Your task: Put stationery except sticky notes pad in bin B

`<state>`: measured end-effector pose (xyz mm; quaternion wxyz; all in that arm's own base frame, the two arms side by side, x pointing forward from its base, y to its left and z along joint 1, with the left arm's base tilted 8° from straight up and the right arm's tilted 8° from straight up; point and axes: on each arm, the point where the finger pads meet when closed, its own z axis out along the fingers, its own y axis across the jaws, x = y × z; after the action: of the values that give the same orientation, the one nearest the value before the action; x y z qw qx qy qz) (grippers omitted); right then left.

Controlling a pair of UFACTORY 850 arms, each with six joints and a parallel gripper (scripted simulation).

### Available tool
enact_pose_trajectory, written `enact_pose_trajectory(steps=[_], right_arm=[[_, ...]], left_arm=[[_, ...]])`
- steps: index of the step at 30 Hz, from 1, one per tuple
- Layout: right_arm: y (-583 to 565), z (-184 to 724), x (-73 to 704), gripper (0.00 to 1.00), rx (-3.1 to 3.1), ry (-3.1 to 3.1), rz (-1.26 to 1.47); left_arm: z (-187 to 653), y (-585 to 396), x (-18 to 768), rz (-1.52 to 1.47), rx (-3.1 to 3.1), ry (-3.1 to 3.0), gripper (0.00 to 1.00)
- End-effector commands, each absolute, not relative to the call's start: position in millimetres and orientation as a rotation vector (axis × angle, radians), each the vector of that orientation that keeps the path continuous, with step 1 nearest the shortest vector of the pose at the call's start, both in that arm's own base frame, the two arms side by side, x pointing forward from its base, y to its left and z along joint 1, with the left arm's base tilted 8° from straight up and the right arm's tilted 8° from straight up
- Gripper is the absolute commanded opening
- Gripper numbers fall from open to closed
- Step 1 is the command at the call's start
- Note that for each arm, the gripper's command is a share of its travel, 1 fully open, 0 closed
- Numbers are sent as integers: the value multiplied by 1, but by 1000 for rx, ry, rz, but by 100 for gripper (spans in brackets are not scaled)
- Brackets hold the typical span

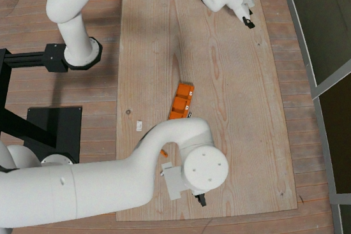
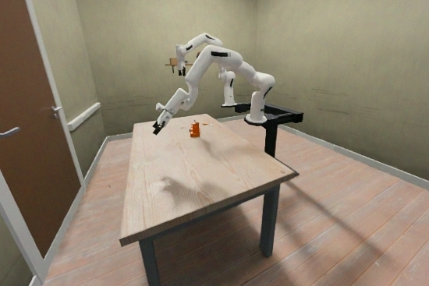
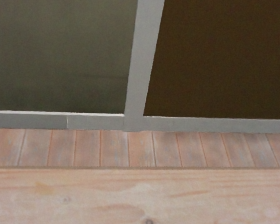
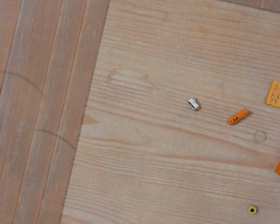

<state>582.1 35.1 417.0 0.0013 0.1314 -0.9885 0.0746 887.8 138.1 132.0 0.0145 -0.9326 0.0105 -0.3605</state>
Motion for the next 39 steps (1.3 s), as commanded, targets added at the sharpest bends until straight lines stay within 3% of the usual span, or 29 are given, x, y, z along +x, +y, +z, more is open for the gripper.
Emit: enact_pose_trajectory(steps=[1, 13, 39], right_arm=[[31, 434, 543, 100, 337, -3130, 237], [16, 449, 414, 100, 75, -3171, 227], [-2, 401, 256, 100, -271, -3190, 206]], left_arm=[[131, 115, 883, -1085, -2918, 37, 100], [118, 29, 854, -940, -2965, 67, 100], [97, -111, 763, -633, -3021, 155, 100]])
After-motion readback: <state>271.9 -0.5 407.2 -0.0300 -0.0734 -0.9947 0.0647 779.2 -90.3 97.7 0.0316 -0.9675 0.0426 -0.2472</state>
